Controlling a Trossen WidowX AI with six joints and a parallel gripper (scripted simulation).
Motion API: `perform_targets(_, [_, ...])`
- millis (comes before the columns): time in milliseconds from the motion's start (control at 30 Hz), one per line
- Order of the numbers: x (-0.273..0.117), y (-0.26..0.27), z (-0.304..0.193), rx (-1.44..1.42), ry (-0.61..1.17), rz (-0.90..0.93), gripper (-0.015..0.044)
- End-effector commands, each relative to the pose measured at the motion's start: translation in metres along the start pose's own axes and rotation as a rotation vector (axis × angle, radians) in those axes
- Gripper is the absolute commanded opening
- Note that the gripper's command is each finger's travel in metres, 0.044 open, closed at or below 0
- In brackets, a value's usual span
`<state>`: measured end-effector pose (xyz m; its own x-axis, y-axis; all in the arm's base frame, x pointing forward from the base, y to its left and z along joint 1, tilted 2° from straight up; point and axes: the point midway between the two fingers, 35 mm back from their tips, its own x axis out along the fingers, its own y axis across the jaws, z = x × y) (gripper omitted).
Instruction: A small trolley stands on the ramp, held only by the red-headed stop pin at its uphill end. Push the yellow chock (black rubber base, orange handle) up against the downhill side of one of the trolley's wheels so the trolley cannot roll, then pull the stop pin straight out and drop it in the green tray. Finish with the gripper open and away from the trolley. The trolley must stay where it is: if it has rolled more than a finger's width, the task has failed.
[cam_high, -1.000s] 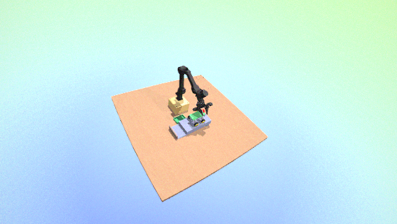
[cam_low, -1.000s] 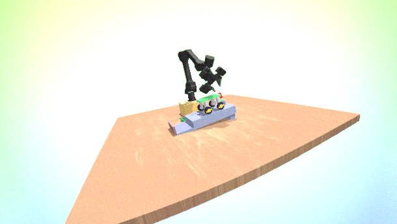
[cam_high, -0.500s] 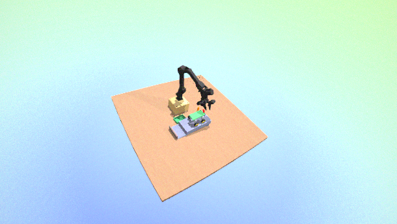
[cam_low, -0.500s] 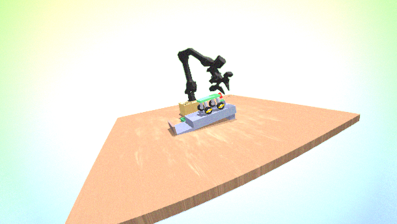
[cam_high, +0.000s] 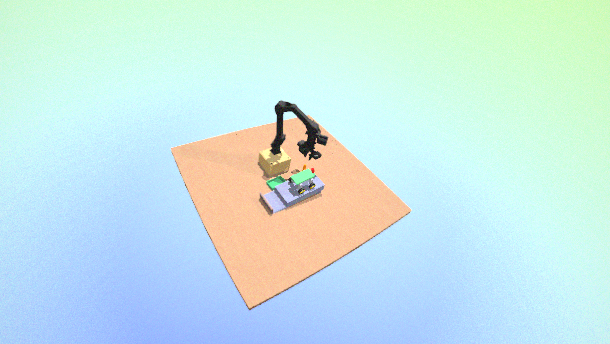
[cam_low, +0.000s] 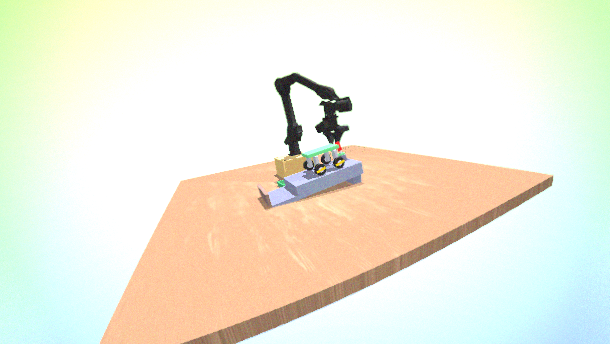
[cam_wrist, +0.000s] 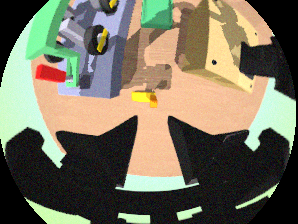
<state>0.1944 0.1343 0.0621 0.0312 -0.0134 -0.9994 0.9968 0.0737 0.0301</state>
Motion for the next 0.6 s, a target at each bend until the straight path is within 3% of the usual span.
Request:
perform_targets(0, [-0.001,-0.004,-0.001,0.023,-0.005,-0.022,0.019])
perform_targets(567, [0.044,-0.005,0.0,0.023,-0.006,-0.022,0.019])
